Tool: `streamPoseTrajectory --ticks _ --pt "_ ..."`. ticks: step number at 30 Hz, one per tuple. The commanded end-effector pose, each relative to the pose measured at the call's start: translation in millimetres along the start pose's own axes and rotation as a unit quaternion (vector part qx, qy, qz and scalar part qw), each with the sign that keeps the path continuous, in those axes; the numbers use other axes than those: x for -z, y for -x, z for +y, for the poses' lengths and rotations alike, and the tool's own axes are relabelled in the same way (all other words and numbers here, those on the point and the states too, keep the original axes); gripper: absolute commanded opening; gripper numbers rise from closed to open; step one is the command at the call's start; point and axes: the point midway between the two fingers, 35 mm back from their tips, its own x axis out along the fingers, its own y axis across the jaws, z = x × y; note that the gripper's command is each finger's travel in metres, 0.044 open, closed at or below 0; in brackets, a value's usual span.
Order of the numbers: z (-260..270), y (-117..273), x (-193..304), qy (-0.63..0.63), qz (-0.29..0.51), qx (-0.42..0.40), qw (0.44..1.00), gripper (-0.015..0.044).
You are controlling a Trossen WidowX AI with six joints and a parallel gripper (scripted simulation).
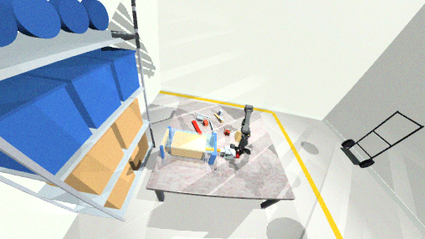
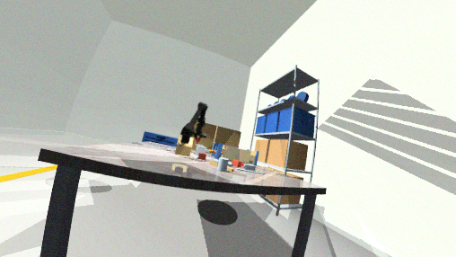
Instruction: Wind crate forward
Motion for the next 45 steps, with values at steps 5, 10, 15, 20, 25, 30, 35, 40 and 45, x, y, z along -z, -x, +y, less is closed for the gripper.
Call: streamPoseTrajectory --ticks 5,10,15,20,25,30,35,40,45 --pt "19 6 19 0.007 0.014 -0.014 1.0 0.0" --pt "23 9 26 0.007 0.014 -0.014 1.0 0.0" --pt "27 12 32 0.008 0.014 -0.014 1.0 0.0" --pt "30 16 40 0.008 0.015 -0.014 1.0 0.0" --pt "32 19 46 0.008 0.015 -0.014 1.0 0.0" --pt "33 23 54 0.008 0.015 -0.015 1.0 0.0" --pt "34 26 61 0.008 0.016 -0.015 1.0 0.0" --pt "34 30 69 0.008 0.016 -0.015 1.0 0.0" --pt "34 34 76 0.008 0.016 -0.015 1.0 0.0"
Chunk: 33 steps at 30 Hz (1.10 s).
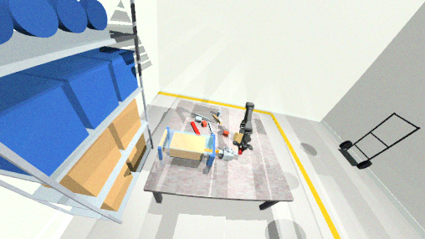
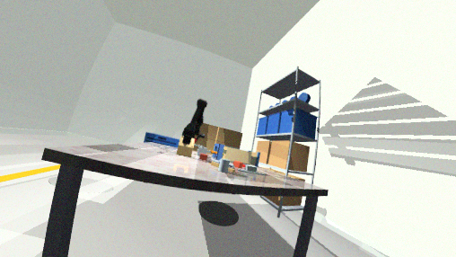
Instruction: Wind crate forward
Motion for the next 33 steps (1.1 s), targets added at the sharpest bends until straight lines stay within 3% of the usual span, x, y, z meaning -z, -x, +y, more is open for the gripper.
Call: streamPoseTrajectory --ticks 1,33 --pt "0 3 15 0.0 0.012 0.0 1.0 0.0" --pt "-27 28 68 0.0 0.015 0.002 1.0 0.0"
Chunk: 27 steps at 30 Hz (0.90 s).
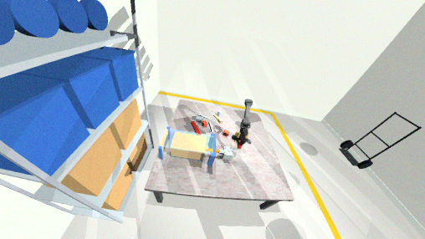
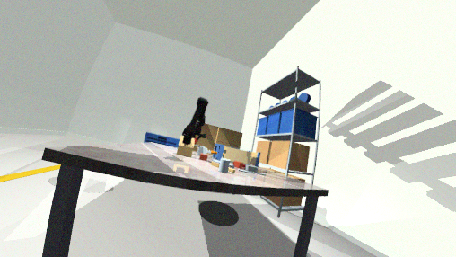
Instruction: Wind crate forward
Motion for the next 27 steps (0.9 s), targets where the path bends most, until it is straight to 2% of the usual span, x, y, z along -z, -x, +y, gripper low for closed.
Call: streamPoseTrajectory --ticks 1,27 --pt "-11 2 14 -0.002 0.013 0.013 1.0 0.0" --pt "-48 14 35 -0.003 0.014 0.014 1.0 0.0"
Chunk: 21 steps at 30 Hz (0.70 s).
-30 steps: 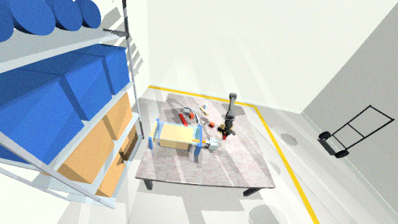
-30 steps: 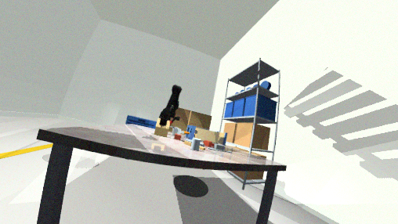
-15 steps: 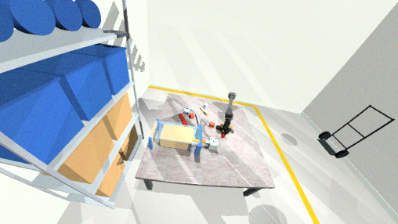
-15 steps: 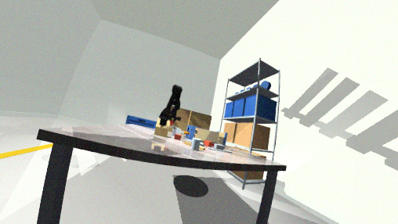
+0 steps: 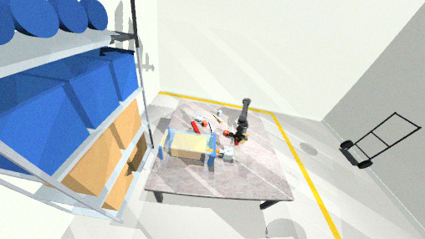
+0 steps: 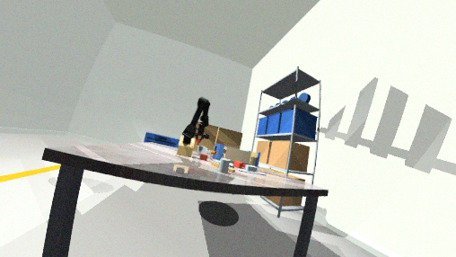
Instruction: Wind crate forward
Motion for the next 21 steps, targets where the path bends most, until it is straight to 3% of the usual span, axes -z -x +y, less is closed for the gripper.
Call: streamPoseTrajectory --ticks 1,21 --pt "-16 1 7 -0.006 0.009 0.02 1.0 0.0" --pt "-49 5 14 -0.007 0.01 0.021 1.0 0.0"
